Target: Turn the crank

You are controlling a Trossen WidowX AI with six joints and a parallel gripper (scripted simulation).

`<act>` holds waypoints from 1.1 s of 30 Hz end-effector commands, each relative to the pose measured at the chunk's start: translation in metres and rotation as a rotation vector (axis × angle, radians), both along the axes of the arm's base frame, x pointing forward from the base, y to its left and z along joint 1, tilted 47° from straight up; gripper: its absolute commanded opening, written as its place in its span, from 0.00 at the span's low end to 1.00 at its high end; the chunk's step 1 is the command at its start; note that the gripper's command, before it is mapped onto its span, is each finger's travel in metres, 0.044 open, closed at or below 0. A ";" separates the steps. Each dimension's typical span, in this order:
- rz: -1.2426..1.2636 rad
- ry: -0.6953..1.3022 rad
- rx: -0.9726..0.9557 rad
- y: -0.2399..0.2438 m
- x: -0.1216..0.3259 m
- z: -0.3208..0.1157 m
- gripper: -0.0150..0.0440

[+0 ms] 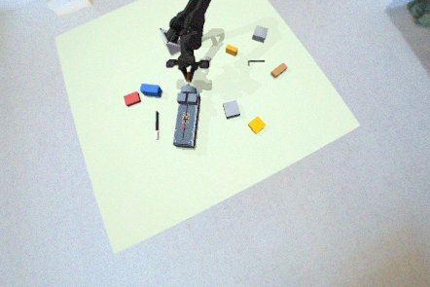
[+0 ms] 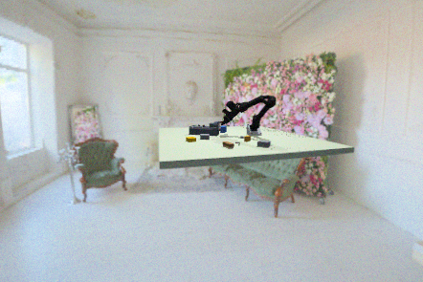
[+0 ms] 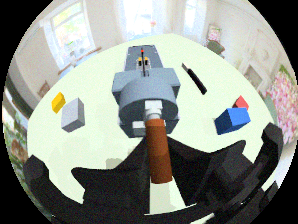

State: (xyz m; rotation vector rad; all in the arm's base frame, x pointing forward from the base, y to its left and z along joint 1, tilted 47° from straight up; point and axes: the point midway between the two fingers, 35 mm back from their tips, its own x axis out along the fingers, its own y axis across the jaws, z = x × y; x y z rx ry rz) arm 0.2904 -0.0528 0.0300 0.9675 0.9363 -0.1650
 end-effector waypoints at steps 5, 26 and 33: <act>-0.016 0.019 -0.007 -0.005 -0.006 -0.008 0.25; -0.016 0.019 -0.007 -0.005 -0.009 -0.014 0.25; -0.016 0.019 -0.007 -0.005 -0.010 -0.017 0.25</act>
